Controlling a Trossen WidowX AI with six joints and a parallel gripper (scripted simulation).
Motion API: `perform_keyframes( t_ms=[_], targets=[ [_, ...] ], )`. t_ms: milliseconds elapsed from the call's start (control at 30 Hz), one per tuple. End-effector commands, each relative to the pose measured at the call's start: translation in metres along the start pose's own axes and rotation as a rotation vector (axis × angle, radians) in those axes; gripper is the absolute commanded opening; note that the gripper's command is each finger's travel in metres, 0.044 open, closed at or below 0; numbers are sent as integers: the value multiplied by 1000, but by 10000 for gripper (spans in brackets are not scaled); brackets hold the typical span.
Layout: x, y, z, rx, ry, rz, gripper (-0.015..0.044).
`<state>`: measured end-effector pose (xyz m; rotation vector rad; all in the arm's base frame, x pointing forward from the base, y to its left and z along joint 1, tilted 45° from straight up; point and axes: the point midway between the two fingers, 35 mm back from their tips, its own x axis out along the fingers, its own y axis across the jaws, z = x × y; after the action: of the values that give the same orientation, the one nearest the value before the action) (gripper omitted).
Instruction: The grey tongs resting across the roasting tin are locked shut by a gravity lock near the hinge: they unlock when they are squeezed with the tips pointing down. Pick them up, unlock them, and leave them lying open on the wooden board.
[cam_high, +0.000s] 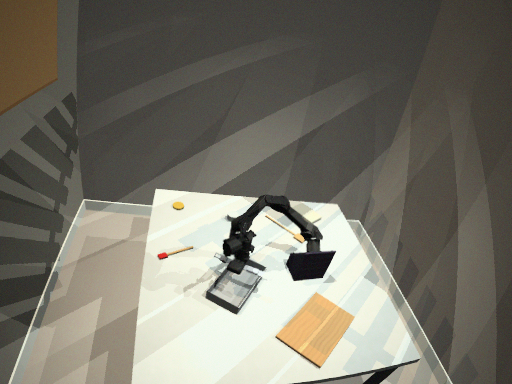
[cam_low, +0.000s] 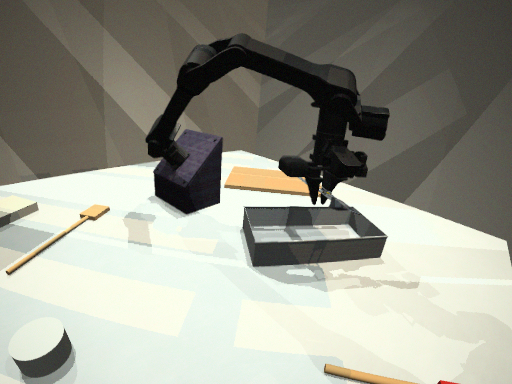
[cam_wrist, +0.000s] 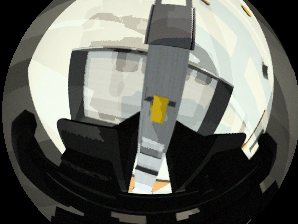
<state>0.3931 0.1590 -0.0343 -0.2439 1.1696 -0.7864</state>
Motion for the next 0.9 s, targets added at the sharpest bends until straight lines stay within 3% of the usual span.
perform_keyframes(
  t_ms=[0,667,867],
  targets=[
    [-15,29,-33,-115,-1,19,-150],
    [-51,99,-185,-547,-7,11,-150],
    [-53,102,-201,-586,-9,5,-150]
  ],
)
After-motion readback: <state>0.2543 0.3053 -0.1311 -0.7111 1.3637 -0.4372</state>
